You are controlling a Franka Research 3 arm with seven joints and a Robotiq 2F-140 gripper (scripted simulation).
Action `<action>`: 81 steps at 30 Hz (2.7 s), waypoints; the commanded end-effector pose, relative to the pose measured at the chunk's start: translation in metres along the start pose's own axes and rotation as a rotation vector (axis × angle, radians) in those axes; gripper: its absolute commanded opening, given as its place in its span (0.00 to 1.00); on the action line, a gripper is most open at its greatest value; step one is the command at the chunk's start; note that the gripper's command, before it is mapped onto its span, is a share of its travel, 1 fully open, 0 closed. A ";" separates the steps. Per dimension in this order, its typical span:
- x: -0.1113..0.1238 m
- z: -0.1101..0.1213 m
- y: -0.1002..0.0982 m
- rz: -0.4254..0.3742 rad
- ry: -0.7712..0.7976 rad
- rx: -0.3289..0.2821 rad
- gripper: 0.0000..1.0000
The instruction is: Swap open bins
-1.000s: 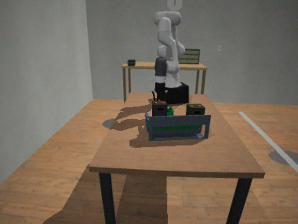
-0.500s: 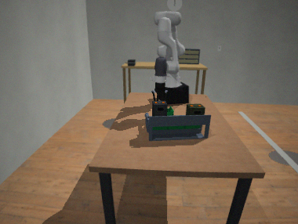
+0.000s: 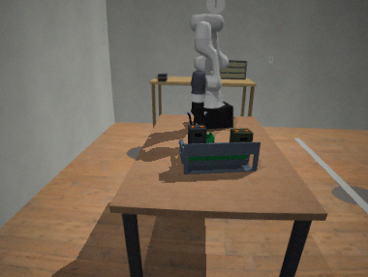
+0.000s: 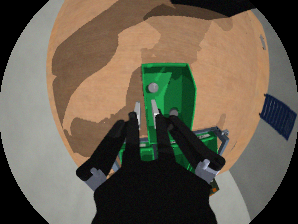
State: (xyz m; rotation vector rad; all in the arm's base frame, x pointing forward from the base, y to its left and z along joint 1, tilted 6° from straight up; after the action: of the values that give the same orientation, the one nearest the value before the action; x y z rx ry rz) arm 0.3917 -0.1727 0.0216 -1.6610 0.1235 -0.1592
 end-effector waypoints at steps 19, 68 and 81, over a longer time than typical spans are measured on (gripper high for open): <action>0.002 0.000 -0.008 -0.005 -0.010 -0.001 0.15; 0.001 0.000 -0.076 -0.005 -0.010 -0.001 0.15; 0.001 0.000 -0.091 -0.005 -0.010 -0.001 0.15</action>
State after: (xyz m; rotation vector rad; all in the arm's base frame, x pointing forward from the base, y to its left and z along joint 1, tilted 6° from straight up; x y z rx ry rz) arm 0.3951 -0.1652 0.1116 -1.6631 0.0902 -0.1543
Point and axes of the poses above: the point where the finger pads meet when closed, its own y axis out along the fingers, its own z axis across the jaws, x = y × z, the point moved 8 cm from there along -y, back along the fingers, and after that the axes turned 11 degrees about y, right-handed, at the moved point
